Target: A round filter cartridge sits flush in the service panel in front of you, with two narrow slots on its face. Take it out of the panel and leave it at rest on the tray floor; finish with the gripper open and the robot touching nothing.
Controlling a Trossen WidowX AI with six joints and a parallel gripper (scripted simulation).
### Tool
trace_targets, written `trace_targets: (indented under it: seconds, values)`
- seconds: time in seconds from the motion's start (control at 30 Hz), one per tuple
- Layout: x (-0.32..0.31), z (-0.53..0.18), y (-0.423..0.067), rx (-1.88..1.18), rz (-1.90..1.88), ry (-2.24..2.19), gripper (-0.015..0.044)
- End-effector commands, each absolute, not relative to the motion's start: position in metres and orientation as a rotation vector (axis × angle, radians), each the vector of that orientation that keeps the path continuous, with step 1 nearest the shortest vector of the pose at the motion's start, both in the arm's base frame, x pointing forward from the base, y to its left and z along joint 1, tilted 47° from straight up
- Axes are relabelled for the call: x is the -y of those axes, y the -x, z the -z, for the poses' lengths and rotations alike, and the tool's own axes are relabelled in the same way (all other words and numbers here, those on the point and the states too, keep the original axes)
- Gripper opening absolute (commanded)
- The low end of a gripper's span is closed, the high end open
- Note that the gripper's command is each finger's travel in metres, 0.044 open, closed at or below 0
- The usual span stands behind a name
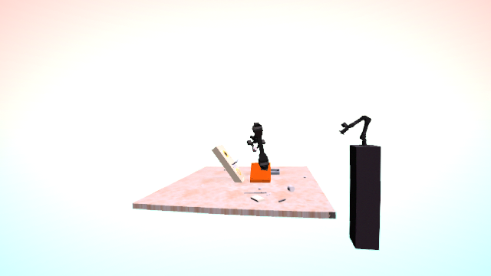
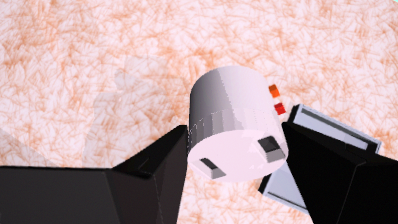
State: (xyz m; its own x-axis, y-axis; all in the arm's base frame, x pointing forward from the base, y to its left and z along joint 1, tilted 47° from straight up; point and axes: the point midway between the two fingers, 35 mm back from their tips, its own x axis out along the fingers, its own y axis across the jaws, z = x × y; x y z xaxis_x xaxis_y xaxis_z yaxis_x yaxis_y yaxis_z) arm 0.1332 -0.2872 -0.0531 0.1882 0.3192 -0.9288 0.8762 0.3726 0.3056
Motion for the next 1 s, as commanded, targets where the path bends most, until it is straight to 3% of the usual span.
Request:
trace_targets:
  seconds: [0.0, 0.7, 0.97]
  values:
    - [0.288, 0.058, -0.128, -1.382, 0.594, -1.19, 0.0]
    - [0.239, 0.151, 0.01, -1.456, 1.103, -1.346, 0.0]
    - [0.213, 0.166, 0.039, -1.474, 1.236, -1.388, 0.0]
